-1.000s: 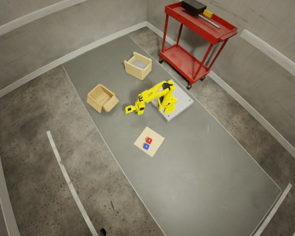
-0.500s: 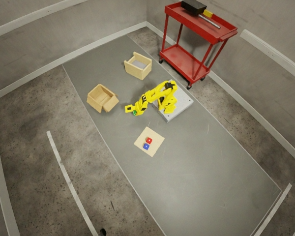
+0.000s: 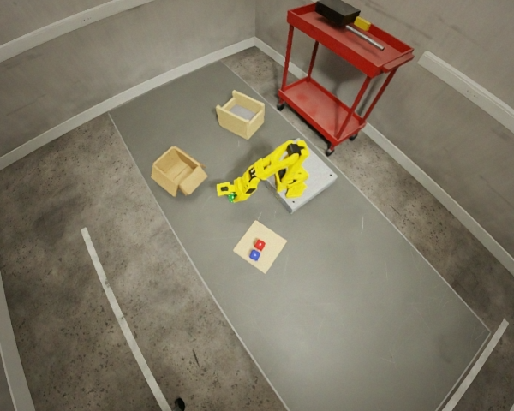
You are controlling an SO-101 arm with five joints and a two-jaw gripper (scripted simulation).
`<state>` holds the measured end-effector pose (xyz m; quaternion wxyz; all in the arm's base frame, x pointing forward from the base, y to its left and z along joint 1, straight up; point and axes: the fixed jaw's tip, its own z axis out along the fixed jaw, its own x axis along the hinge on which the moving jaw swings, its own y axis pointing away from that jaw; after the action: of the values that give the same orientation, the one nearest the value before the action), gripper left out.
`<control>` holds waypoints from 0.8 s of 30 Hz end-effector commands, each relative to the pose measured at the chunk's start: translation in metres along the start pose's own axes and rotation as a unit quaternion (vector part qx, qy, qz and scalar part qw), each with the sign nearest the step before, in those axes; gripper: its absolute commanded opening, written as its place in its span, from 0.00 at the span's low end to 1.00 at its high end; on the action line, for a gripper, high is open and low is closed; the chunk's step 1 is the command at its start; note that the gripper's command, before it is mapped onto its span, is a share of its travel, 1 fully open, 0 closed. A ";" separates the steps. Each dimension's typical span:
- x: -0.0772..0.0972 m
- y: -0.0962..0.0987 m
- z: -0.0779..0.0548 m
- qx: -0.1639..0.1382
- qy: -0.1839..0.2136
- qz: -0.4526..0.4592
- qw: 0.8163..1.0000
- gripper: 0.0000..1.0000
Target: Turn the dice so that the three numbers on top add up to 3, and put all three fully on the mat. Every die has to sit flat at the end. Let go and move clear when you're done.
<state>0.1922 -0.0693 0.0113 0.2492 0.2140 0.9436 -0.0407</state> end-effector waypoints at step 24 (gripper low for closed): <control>-0.015 0.001 0.009 -0.007 -0.140 -0.011 0.990 0.00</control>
<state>0.2119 -0.0772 0.0157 0.3874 0.1969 0.8982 -0.0657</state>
